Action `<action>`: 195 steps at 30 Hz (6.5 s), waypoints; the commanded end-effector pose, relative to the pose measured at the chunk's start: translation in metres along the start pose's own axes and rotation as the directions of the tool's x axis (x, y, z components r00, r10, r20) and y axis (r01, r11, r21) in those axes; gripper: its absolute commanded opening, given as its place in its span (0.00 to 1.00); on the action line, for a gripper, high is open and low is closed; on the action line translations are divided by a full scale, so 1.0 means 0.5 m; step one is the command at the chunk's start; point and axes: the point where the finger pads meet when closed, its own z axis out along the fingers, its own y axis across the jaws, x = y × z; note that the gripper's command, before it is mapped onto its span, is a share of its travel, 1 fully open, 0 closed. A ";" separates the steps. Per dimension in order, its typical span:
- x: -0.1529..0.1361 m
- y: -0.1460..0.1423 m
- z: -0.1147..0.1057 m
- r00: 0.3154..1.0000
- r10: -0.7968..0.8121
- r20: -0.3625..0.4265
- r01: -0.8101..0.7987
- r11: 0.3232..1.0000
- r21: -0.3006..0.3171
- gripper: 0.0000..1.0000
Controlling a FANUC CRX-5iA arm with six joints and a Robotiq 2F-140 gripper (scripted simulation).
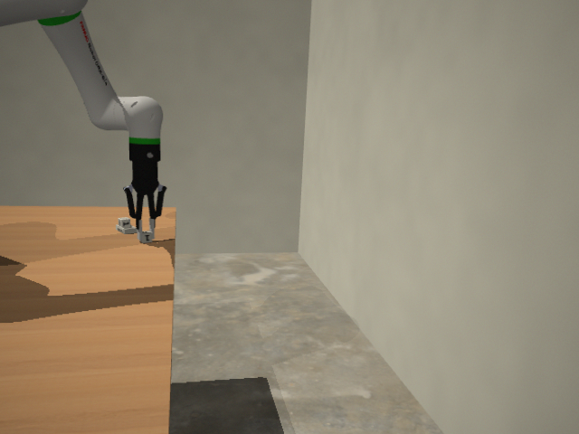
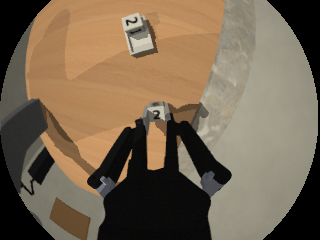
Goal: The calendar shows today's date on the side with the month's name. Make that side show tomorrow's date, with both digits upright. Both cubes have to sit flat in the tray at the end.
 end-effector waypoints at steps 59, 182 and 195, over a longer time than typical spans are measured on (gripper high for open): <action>0.014 -0.001 -0.200 0.976 -0.218 0.000 0.218 0.976 0.000 0.25; 0.102 -0.007 -0.009 -0.116 -0.993 0.000 0.993 -0.116 0.000 0.25; 0.102 -0.007 -0.009 -0.116 -0.993 0.000 0.993 -0.116 0.000 0.25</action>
